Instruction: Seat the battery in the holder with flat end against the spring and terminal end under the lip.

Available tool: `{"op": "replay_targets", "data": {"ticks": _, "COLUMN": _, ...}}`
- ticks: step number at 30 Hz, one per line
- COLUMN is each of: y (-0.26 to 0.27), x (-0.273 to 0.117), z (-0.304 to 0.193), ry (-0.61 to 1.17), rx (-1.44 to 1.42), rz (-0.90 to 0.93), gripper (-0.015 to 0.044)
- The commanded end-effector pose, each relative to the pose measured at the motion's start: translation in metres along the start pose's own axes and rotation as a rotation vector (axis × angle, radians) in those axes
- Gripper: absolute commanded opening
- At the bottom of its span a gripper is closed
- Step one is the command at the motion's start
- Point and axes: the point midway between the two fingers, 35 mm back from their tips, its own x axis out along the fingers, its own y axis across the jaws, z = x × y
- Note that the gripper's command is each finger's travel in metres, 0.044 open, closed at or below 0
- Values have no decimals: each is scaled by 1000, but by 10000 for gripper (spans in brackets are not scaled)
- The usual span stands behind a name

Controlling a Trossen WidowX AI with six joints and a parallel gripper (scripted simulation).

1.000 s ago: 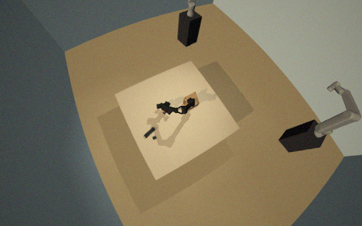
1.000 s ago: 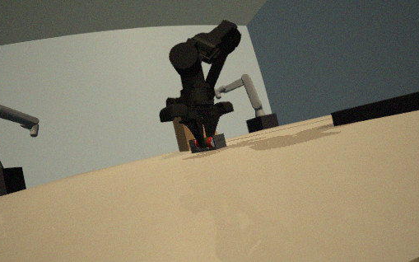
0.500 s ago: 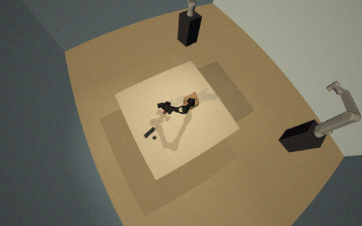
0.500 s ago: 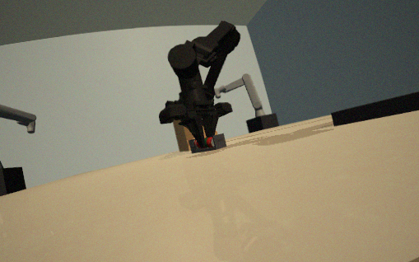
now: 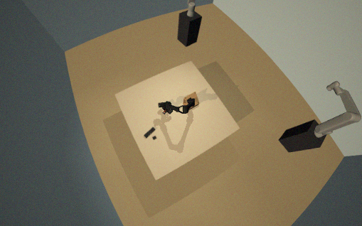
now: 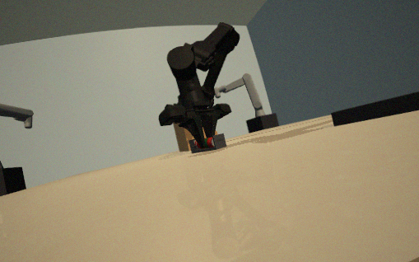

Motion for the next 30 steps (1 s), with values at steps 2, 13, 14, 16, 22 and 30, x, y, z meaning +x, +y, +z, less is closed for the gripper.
{"op": "replay_targets", "data": {"ticks": 2, "y": -2, "x": 1, "z": 0, "ry": 28, "rx": -4, "rz": -3, "gripper": 77}}
{"op": "replay_targets", "data": {"ticks": 13, "y": -2, "x": 1, "z": 6, "ry": 43, "rx": -4, "rz": 0, "gripper": 77}}
{"op": "replay_targets", "data": {"ticks": 14, "y": -2, "x": 0, "z": 7, "ry": 45, "rx": -4, "rz": 0, "gripper": 77}}
{"op": "replay_targets", "data": {"ticks": 16, "y": -2, "x": 0, "z": 8, "ry": 48, "rx": -4, "rz": 0, "gripper": 77}}
{"op": "replay_targets", "data": {"ticks": 22, "y": -2, "x": 0, "z": 12, "ry": 59, "rx": -4, "rz": 2, "gripper": 77}}
{"op": "replay_targets", "data": {"ticks": 30, "y": -2, "x": -1, "z": 14, "ry": 66, "rx": -2, "rz": 4, "gripper": 77}}
